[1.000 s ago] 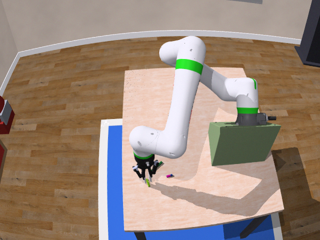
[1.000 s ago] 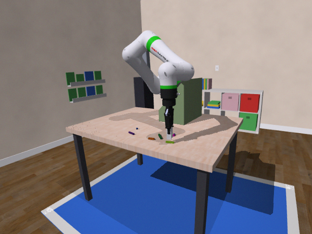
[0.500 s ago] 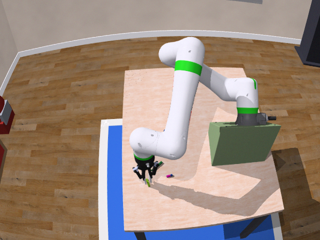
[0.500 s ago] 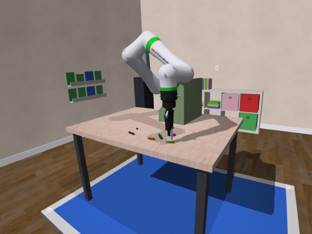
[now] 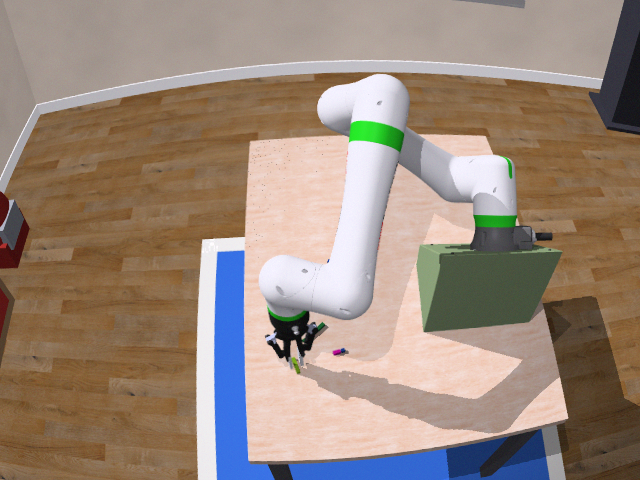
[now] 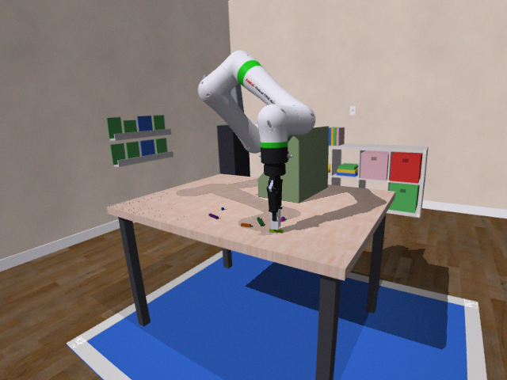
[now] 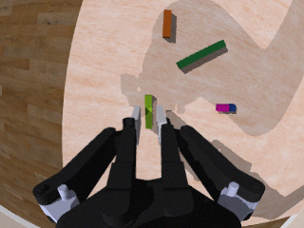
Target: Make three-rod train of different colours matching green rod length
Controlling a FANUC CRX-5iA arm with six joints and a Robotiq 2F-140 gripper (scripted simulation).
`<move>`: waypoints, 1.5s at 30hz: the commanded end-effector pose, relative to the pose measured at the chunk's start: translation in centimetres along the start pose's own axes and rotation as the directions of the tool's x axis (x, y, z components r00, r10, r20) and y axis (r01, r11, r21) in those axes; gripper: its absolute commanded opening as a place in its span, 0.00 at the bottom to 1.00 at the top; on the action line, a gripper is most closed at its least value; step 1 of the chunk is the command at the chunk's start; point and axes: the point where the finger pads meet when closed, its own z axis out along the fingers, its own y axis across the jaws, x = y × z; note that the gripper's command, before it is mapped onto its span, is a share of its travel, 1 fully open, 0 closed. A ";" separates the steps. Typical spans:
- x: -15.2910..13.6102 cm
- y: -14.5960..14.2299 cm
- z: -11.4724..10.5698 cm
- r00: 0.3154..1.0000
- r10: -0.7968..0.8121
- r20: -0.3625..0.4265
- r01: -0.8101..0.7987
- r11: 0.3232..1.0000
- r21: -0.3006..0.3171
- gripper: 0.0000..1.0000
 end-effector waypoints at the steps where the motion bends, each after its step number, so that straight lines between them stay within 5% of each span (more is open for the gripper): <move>1: 0.0 0.0 0.0 1.000 0.000 0.000 0.000 1.000 0.000 0.15; 45: 0.0 0.0 1.0 1.000 0.000 0.000 0.000 1.000 0.000 0.15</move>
